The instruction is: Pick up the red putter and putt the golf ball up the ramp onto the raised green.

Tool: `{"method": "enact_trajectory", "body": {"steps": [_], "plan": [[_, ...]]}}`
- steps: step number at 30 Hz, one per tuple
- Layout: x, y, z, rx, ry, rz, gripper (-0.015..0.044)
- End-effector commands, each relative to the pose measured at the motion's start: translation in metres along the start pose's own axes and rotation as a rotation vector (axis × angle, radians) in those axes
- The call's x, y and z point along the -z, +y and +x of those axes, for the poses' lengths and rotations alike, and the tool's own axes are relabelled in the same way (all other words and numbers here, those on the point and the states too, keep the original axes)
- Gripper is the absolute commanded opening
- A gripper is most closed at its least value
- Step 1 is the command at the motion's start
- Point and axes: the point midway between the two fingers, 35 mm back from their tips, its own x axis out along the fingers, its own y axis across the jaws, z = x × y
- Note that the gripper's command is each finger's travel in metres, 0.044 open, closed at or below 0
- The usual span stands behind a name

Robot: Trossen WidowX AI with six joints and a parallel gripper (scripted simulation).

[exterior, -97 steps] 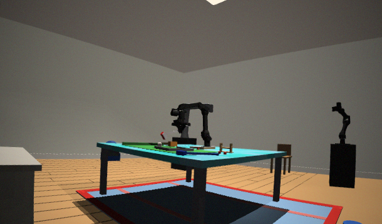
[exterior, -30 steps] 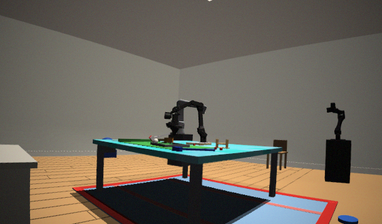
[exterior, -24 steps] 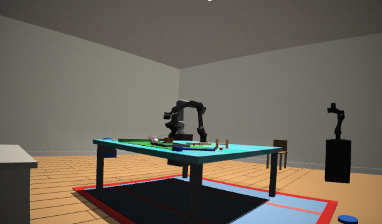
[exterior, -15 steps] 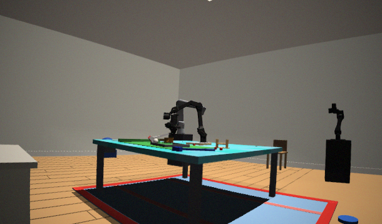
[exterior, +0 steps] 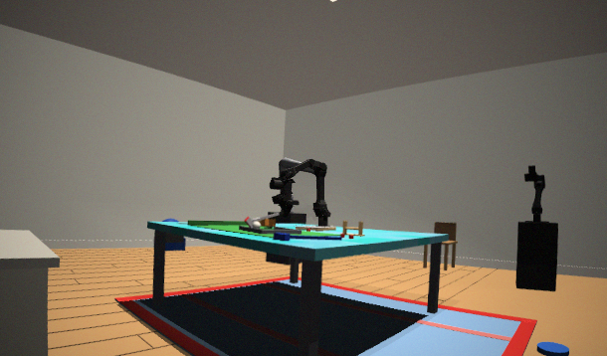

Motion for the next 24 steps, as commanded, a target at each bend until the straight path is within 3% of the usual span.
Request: {"method": "enact_trajectory", "body": {"steps": [1, 15, 24], "plan": [[0.003, 0.003, -0.003, 0.004, -0.005, 0.022, 0.0000], [0.003, 0.003, -0.060, 0.004, -0.005, 0.022, 0.0000], [0.003, 0.004, -0.052, 0.002, 0.007, 0.017, 0.0000]]}}
